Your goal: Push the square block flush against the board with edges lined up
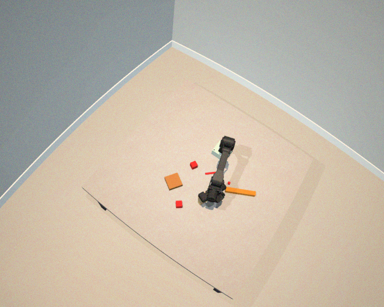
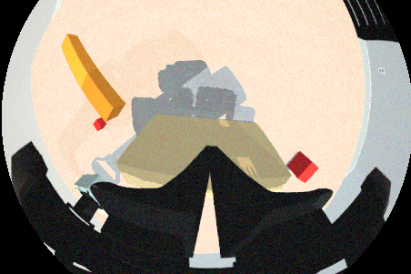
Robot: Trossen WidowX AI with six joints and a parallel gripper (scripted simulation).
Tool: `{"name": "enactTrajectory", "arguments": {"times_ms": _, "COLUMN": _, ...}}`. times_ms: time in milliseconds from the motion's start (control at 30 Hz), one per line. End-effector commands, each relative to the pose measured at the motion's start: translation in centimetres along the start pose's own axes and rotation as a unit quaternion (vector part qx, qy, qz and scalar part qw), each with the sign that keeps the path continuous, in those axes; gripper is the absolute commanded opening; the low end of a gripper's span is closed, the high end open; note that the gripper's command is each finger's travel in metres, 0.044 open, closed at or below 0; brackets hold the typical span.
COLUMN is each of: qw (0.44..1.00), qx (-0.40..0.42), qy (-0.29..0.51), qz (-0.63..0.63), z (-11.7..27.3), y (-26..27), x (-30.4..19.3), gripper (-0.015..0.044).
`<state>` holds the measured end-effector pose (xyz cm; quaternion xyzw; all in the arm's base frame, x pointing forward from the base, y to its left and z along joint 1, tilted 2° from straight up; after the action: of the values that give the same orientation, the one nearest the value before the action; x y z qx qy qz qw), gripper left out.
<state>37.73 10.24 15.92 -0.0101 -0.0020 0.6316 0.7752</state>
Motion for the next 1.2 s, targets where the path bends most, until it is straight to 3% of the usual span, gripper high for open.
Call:
{"name": "enactTrajectory", "arguments": {"times_ms": 0, "qw": 1.000, "qx": 0.004, "qy": 0.003, "qz": 0.000, "z": -0.3, "y": 0.1, "x": -0.7, "gripper": 0.0000}}
{"name": "enactTrajectory", "arguments": {"times_ms": 467, "qw": 1.000, "qx": 0.004, "qy": 0.004, "qz": 0.000, "z": -0.4, "y": 0.8, "x": -2.9, "gripper": 0.0000}}
{"name": "enactTrajectory", "arguments": {"times_ms": 1167, "qw": 1.000, "qx": 0.004, "qy": 0.002, "qz": 0.000, "z": -0.3, "y": 0.0, "x": -0.1, "gripper": 0.0000}}
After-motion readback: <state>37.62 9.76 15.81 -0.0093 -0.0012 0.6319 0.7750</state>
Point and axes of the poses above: the point midway between the two fingers, 35 mm back from their tips, its own z axis back along the fingers, its own y axis across the jaws, x = y × z, the point moved 10 cm from there along z, back along the fingers, and after that the axes turned 13 degrees about z, right-handed, at the moved point
